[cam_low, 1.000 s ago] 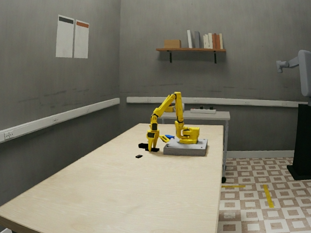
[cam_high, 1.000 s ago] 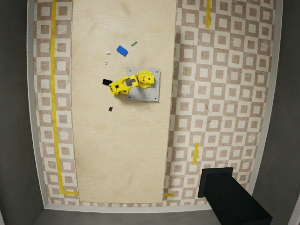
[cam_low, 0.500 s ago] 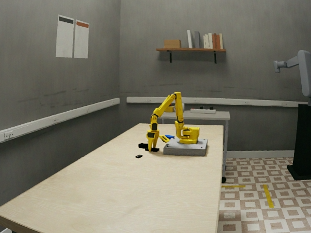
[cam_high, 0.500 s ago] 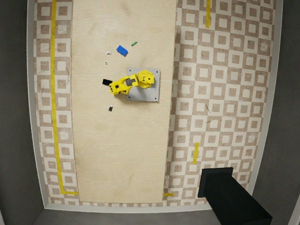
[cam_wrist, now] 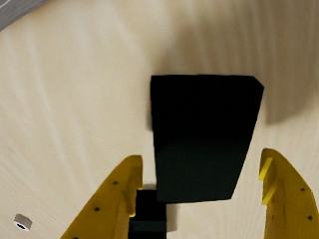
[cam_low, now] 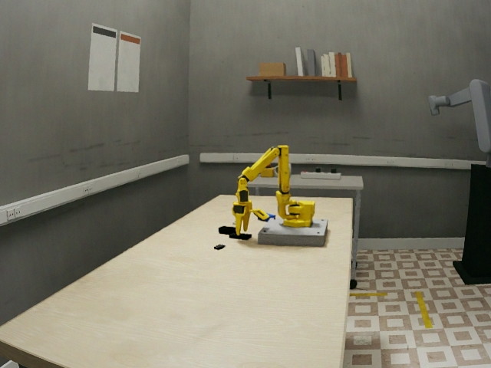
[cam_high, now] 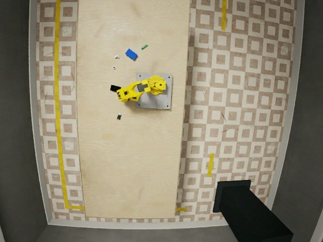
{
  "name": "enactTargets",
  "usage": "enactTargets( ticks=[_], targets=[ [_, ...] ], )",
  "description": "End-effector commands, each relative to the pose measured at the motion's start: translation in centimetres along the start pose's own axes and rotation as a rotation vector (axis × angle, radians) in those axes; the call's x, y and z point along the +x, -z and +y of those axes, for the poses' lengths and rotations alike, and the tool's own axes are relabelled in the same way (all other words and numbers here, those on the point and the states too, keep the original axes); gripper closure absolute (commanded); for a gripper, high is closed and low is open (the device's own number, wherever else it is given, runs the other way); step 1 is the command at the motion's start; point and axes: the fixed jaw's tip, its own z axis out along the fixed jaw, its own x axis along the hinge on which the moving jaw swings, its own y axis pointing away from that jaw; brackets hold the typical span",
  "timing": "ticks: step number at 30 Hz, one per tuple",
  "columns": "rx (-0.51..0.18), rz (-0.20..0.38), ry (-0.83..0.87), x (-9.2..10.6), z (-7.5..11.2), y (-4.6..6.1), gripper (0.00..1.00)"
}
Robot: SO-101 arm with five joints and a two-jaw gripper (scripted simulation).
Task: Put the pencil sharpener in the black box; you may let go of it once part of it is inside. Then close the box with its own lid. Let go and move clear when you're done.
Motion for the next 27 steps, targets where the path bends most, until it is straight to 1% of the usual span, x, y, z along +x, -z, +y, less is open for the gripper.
enactTargets(
  ticks=[1, 8, 10, 16, 21, 27],
  targets=[
    [0.010, 0.013, 0.000, 0.3, -0.1, 1.3, 0.72],
    [0.010, 0.013, 0.000, 0.3, -0.1, 2.9, 0.72],
    [0.010, 0.013, 0.000, 0.3, -0.1, 2.9, 0.72],
    [0.010, 0.013, 0.000, 0.1, 0.0, 3.9, 0.72],
    [0.010, 0.013, 0.000, 0.1, 0.0, 4.2, 0.72],
    [0.010, 0.013, 0.000, 0.1, 0.0, 4.3, 0.72]
  ],
)
